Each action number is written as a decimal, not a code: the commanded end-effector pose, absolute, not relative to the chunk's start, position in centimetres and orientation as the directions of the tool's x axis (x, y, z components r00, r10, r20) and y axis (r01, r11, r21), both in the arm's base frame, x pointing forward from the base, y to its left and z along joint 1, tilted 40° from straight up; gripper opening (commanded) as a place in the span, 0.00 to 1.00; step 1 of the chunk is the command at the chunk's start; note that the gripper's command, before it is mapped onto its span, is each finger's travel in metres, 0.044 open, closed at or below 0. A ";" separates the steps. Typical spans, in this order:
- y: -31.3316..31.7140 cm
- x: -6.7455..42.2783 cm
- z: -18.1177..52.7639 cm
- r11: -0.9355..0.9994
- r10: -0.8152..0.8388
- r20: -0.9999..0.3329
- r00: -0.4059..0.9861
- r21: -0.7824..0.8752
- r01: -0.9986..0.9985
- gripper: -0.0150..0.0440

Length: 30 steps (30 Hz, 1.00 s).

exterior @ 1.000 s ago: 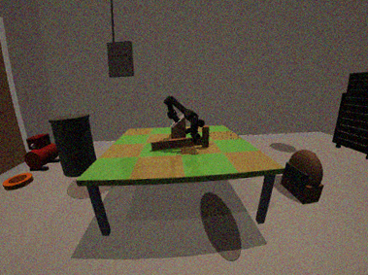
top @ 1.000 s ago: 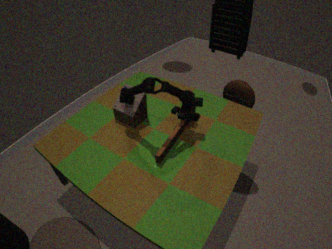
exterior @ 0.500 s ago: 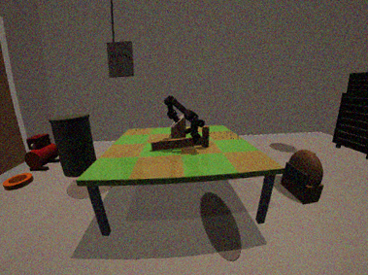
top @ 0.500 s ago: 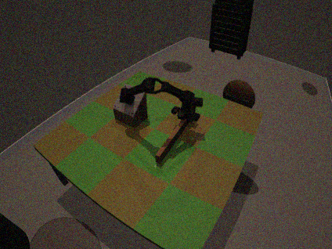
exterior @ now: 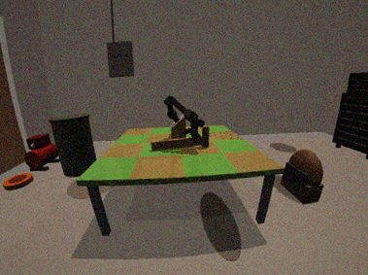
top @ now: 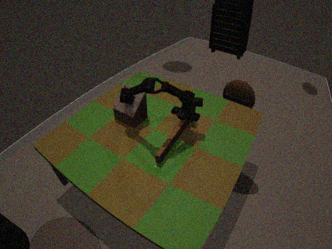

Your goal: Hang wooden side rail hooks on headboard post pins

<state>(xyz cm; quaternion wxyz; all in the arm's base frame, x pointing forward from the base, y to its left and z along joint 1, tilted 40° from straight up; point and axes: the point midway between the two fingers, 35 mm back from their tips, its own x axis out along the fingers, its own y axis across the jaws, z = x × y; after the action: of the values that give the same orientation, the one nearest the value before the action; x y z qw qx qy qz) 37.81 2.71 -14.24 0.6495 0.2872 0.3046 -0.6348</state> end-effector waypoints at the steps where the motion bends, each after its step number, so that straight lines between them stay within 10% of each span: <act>1: 2.7 37.8 -14.2 0.029 -0.649 -0.760 0.009 -0.013 0.999 0.79; 6: 4.2 37.9 -12.5 0.032 -0.643 -0.766 0.009 -0.015 0.999 1.00; 30: 3.2 38.0 -9.3 0.028 -0.636 -0.772 0.011 -0.009 1.000 1.00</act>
<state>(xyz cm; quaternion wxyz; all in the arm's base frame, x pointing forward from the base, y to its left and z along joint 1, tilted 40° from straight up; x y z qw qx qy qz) 37.98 3.25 -9.32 0.6474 0.2943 0.3090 -0.6315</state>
